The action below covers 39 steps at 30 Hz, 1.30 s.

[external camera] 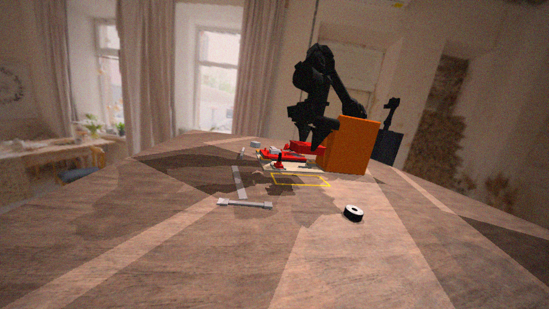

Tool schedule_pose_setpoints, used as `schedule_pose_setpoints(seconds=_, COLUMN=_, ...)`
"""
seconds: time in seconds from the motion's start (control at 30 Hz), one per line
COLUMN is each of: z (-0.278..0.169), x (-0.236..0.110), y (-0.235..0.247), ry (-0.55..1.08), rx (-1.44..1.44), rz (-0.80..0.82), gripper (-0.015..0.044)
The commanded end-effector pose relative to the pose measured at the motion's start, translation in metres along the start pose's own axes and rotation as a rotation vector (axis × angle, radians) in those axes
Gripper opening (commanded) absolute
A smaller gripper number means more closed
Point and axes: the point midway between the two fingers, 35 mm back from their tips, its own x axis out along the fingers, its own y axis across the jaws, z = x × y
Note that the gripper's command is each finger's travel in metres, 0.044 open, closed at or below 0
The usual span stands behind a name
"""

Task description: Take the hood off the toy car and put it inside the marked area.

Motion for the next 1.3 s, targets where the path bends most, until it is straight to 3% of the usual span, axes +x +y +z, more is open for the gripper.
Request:
schedule_pose_setpoints(seconds=0.0, z=0.001, x=0.003, y=0.001, ry=0.001, rx=0.011, rz=0.003, gripper=0.0)
schedule_pose_setpoints(seconds=1.27, z=0.003, x=0.034, y=0.001, ry=0.001, rx=0.011, rz=0.004, gripper=0.0)
